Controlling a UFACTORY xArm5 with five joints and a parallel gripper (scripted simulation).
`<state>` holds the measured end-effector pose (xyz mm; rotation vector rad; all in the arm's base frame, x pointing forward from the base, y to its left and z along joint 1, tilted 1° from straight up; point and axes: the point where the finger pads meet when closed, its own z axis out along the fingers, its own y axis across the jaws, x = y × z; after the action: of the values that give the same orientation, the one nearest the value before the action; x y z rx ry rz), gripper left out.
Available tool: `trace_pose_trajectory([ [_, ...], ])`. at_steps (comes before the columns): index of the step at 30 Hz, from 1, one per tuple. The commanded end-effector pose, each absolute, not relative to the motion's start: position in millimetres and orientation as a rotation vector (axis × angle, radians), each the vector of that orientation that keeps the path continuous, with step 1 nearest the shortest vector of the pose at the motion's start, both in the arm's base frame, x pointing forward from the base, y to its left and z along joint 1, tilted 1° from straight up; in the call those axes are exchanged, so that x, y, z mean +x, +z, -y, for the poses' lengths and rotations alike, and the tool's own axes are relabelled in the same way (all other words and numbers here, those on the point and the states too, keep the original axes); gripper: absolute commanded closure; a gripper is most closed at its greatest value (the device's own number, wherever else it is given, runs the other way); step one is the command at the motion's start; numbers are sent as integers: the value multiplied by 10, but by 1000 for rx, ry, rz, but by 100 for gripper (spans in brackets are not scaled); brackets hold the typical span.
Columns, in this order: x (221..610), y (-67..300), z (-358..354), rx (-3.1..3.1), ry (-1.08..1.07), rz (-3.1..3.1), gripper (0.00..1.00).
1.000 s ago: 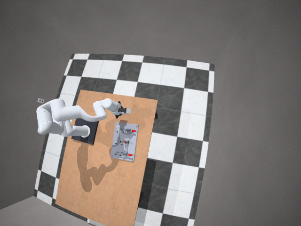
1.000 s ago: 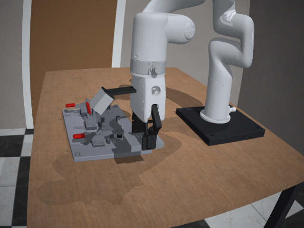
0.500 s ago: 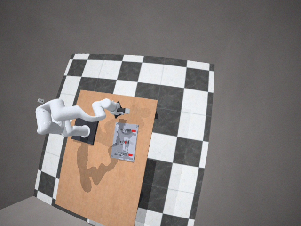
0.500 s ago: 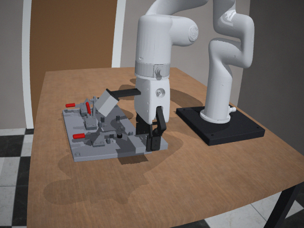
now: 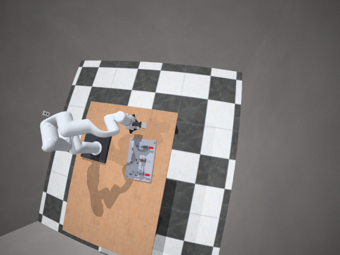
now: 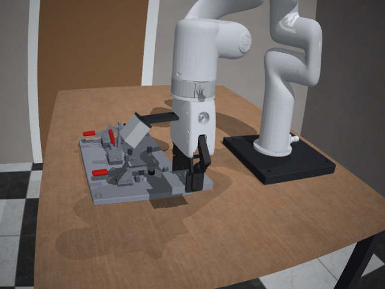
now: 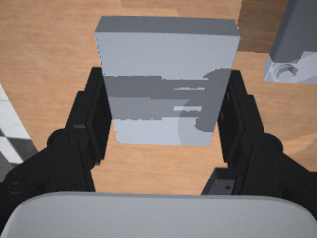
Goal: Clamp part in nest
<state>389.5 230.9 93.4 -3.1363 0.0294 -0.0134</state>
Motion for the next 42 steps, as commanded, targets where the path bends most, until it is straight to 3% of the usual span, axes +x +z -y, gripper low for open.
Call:
trace_pose_trajectory([
  [1,3906,949,-2316,-3134,-19,-29,100],
  [26,3905,945,-2172,-3134,-20,-29,100],
  [42,3894,917,-1201,-3136,-27,-29,100],
])
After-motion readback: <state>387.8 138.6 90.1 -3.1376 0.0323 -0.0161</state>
